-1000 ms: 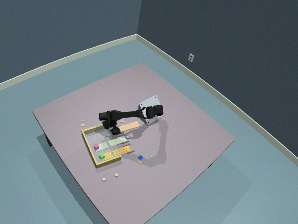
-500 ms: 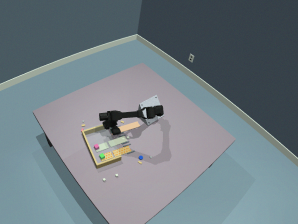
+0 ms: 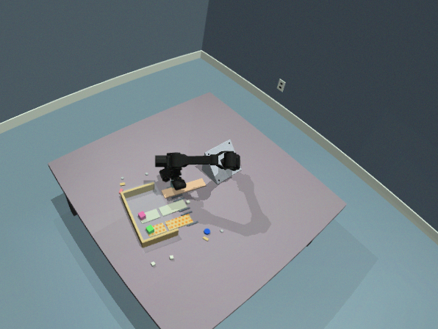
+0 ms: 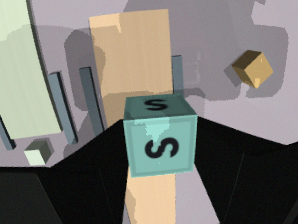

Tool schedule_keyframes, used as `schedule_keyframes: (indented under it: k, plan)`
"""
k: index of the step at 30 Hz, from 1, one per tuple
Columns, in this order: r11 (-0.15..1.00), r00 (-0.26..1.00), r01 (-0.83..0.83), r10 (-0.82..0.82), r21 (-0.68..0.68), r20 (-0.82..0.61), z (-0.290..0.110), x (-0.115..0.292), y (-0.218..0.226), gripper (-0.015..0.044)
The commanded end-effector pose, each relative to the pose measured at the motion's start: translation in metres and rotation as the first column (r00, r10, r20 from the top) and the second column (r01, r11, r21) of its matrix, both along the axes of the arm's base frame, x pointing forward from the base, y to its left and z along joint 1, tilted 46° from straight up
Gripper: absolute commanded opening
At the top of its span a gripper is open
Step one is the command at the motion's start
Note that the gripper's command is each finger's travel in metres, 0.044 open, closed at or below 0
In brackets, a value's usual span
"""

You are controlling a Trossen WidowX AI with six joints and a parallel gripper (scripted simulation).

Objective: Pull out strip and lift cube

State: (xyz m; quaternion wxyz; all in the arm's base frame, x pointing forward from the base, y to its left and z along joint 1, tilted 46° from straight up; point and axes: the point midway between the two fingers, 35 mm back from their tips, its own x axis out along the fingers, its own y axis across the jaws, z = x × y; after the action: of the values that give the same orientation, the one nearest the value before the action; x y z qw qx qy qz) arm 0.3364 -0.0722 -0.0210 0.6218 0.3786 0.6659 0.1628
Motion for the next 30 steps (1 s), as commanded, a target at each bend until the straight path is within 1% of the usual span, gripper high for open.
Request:
schedule_keyframes:
  k: [1, 4, 13, 16, 22, 30]
  plan:
    - [1.000, 1.000, -0.007, 0.007, -0.002, 0.002, 0.005, -0.009, -0.001, 0.0000]
    - [1.000, 1.000, -0.007, 0.007, -0.002, 0.002, 0.005, -0.011, 0.000, 0.0000]
    - [1.000, 1.000, -0.007, 0.007, -0.002, 0.000, 0.007, -0.039, 0.004, 0.0000]
    - [1.000, 1.000, -0.007, 0.007, -0.002, 0.000, 0.010, -0.039, 0.001, 0.0000]
    - [1.000, 1.000, -0.007, 0.007, -0.004, -0.001, 0.032, -0.041, -0.021, 0.0000]
    - [1.000, 1.000, -0.007, 0.007, -0.004, -0.001, 0.033, -0.041, -0.021, 0.0000]
